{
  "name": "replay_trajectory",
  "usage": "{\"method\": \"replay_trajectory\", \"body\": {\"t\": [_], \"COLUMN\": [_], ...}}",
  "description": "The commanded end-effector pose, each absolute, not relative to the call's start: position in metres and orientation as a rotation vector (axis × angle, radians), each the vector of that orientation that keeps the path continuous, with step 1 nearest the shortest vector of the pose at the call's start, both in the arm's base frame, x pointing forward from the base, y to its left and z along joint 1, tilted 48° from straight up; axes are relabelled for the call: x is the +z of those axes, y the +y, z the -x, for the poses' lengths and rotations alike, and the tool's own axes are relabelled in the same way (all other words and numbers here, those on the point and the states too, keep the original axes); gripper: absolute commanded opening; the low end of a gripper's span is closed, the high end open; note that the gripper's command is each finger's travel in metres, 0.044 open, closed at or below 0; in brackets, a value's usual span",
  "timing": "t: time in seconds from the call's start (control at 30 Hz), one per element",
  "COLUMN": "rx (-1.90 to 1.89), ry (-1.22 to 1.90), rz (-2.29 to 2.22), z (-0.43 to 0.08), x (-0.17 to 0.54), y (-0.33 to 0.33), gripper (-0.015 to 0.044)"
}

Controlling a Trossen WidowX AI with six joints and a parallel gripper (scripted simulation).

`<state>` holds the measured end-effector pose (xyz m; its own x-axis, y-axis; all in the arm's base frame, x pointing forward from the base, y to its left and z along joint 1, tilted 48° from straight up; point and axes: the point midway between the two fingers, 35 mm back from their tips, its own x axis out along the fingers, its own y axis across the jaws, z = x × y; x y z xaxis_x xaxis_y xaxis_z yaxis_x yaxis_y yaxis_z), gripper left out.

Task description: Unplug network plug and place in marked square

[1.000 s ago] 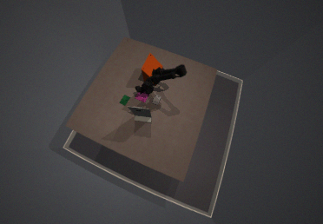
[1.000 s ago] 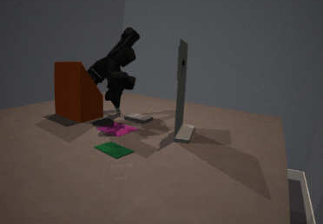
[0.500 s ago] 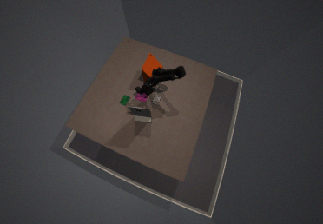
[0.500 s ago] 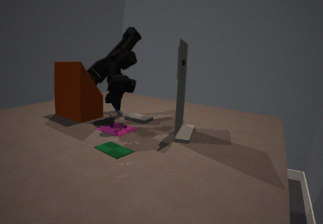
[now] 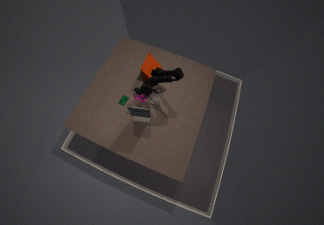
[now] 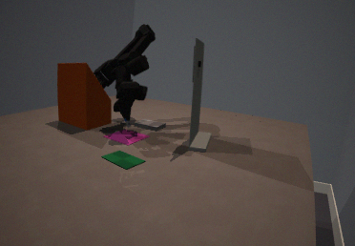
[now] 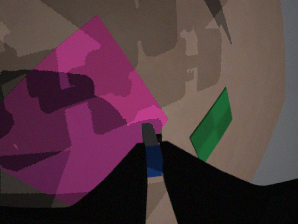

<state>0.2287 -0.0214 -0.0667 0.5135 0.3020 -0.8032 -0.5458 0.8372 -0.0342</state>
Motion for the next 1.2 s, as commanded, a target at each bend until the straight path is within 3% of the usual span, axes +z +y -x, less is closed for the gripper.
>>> {"method": "replay_trajectory", "body": {"t": [0.0,1.17], "rx": [0.523,0.523], "ry": [0.911,0.906], "rz": [0.29,0.285], "z": [-0.225,-0.224], "x": [-0.072,-0.09], "y": [-0.017,0.007], "gripper": [0.0,0.0]}}
